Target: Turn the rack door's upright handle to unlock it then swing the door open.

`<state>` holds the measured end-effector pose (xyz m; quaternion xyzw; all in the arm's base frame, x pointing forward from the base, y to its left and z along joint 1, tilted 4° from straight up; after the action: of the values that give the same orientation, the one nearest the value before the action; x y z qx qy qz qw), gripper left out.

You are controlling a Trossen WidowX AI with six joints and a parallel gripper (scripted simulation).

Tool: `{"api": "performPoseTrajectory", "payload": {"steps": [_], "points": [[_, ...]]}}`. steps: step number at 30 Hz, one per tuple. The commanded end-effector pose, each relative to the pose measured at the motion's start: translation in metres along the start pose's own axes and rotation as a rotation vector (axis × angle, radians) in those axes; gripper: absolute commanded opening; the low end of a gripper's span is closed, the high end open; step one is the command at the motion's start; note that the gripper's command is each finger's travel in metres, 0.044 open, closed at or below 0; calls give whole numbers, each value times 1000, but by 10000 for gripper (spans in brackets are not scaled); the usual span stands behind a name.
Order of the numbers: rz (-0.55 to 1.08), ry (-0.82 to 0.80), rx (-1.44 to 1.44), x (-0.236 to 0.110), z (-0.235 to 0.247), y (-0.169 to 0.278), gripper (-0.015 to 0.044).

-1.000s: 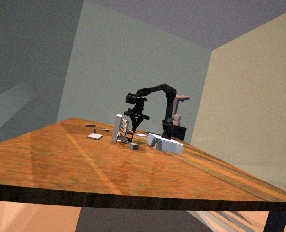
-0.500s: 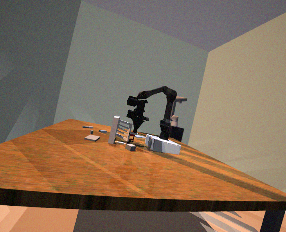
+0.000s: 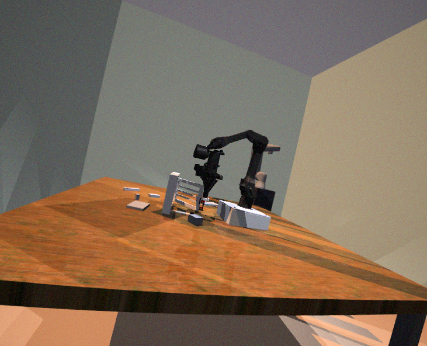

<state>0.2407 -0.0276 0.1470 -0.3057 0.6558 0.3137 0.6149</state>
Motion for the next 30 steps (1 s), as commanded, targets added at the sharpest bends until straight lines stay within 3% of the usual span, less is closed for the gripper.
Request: {"api": "performPoseTrajectory", "payload": {"steps": [1,30], "points": [[-10,0,-64,0,-8,1,14],[-10,6,-430,0,-68,-8,14]]}}
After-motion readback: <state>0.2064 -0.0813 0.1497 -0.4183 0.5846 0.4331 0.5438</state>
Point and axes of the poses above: the point midway between the two fingers, 35 mm back from their tips, its own x axis out along the fingers, its own z axis across the jaws, y = z × x, the point moved 8 cm from there along -x, back along the fingers, and after that the axes turned 15 degrees about -x, right-handed, at the moved point
